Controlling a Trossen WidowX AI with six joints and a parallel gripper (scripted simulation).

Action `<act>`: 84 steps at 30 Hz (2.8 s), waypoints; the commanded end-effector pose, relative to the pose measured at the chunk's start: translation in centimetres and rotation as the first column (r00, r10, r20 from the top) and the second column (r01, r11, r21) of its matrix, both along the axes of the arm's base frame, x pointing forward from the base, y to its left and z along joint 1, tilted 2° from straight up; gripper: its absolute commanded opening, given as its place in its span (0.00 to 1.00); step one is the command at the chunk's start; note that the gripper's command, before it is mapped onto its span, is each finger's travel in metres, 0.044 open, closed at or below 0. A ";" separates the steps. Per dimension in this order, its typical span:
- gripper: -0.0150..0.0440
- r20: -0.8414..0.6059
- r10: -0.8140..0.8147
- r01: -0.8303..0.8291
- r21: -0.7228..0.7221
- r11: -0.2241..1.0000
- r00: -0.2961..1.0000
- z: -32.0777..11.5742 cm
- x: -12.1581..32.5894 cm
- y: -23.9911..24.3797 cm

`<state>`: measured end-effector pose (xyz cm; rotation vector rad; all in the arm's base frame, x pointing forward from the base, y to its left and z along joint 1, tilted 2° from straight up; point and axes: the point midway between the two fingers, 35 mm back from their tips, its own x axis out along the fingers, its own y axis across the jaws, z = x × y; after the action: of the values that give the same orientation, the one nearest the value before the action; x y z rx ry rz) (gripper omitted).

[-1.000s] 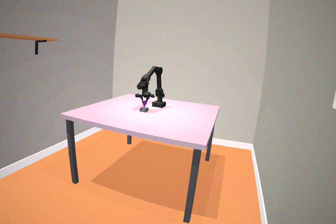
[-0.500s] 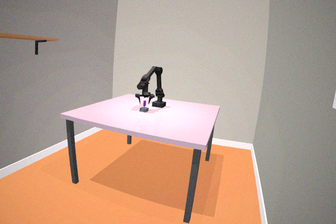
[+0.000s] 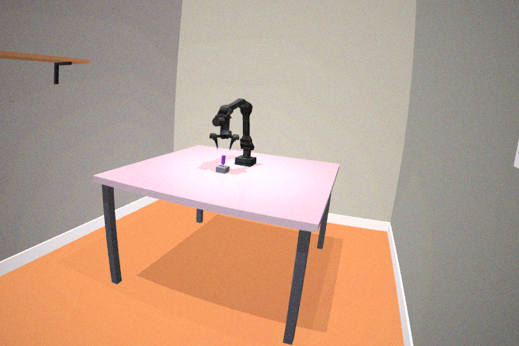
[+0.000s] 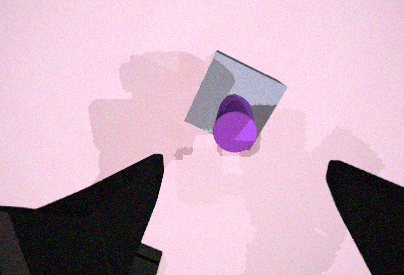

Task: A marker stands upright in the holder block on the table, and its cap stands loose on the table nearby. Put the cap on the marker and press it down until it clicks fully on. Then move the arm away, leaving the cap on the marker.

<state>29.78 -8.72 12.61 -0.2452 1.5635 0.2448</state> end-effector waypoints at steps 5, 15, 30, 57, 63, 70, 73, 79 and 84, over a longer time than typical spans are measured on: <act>0.56 -0.002 -0.423 0.423 -0.005 0.906 0.906 -0.7 0.1 0.3; 0.25 -0.002 -0.423 0.423 -0.005 0.906 0.906 -0.7 0.1 0.3; 0.25 -0.002 -0.423 0.423 -0.005 0.906 0.906 -1.7 0.1 0.3; 0.25 0.001 -0.419 0.419 -0.003 0.908 0.908 -4.2 0.1 0.2; 0.25 -0.001 -0.418 0.418 -0.003 0.908 0.908 1.6 0.5 0.2; 0.25 -0.003 -0.418 0.418 -0.004 0.908 0.908 4.7 0.1 0.3; 0.39 -0.003 -0.418 0.418 -0.004 0.908 0.908 4.7 0.1 0.3; 0.65 -0.003 -0.418 0.418 -0.004 0.908 0.908 4.7 0.1 0.3; 0.88 -0.003 -0.418 0.418 -0.004 0.908 0.908 4.7 0.1 0.3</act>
<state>29.94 -8.43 17.30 0.0922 1.5785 -0.0940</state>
